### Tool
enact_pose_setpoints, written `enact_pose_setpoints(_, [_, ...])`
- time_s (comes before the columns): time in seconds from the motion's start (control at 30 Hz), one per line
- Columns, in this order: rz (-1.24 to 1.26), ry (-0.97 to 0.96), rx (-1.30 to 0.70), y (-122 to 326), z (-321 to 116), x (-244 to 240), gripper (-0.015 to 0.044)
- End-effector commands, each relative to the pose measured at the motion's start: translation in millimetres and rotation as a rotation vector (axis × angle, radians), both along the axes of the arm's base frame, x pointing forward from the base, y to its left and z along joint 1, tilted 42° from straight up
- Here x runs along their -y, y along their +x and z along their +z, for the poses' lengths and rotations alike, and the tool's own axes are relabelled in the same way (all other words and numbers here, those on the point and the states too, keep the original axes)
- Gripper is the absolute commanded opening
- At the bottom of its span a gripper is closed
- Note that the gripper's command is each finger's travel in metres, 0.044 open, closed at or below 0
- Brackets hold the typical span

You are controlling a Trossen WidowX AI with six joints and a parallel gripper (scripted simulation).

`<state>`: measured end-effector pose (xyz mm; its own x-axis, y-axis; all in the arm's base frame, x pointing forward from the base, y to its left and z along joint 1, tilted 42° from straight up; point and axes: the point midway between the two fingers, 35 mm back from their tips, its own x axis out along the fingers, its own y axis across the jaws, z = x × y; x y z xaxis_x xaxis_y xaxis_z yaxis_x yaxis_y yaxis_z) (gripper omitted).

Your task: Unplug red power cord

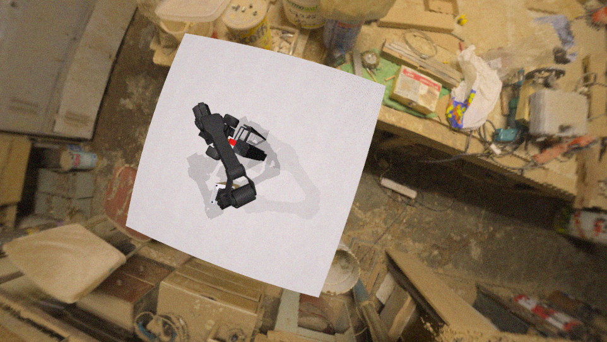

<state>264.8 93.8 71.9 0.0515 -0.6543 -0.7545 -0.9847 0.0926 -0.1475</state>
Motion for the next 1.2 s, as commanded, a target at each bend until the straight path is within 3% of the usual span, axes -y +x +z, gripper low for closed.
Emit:
enact_pose_setpoints(0.0, [0.002, -0.012, -0.013, -3.4, 1.3, 6.6, 0.016])
enact_pose_setpoints(0.93, [0.002, -0.012, -0.013, -2.9, -7.6, 14.6, 0.016])
enact_pose_setpoints(1.03, [-0.002, -0.005, -0.006, -1.5, -6.4, 12.6, 0.0081])
enact_pose_setpoints(1.17, [-0.002, -0.005, -0.006, -1.5, -6.4, 12.6, 0.0055])
